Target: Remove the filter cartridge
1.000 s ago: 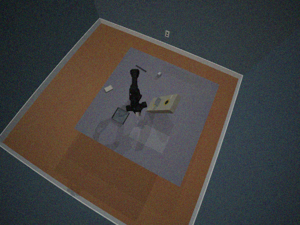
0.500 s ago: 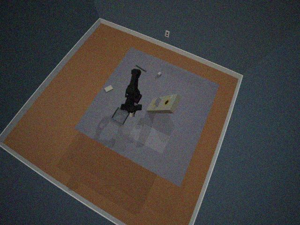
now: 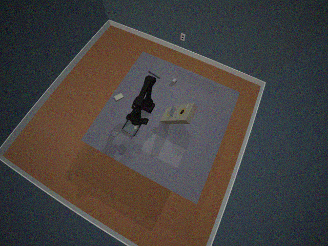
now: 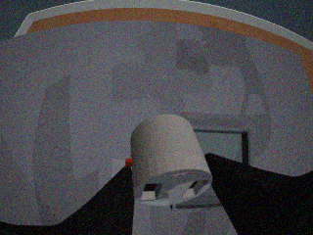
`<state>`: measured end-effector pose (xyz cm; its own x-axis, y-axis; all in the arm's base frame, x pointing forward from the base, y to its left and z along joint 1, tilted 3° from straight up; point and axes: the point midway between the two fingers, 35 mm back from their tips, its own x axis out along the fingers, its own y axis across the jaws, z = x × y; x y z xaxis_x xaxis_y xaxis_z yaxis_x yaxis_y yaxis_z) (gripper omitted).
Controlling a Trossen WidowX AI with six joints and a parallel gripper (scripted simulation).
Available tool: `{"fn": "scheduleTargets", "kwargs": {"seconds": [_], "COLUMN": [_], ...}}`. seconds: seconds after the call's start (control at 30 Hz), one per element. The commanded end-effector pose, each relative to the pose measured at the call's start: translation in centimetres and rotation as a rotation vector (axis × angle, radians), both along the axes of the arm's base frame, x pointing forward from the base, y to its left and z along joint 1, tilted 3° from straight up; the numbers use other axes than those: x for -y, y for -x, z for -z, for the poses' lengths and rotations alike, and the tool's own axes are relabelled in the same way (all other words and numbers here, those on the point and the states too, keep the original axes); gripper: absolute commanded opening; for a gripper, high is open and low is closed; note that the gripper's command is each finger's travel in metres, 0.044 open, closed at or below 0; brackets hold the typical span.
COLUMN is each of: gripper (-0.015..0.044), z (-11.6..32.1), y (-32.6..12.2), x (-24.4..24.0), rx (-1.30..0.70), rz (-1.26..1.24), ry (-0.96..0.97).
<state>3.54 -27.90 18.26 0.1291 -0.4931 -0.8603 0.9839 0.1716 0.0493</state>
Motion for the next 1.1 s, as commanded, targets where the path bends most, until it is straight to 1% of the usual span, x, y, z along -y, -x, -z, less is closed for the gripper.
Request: {"fn": "scheduleTargets", "kwargs": {"seconds": [0.0,0.5,0.73,1.07], "gripper": [0.0000,0.0000,0.0000,0.0000], "z": [2.1,8.9,9.5,14.6], "y": [2.2,9.2,9.5,9.4], "x": [0.3,-1.1,-1.2,-1.0], "rx": [-0.003,-0.010,-0.011,-0.010], "rz": [0.087,0.363,0.376,0.376], "ry": [-0.006,-0.022,-0.022,-0.022]}}
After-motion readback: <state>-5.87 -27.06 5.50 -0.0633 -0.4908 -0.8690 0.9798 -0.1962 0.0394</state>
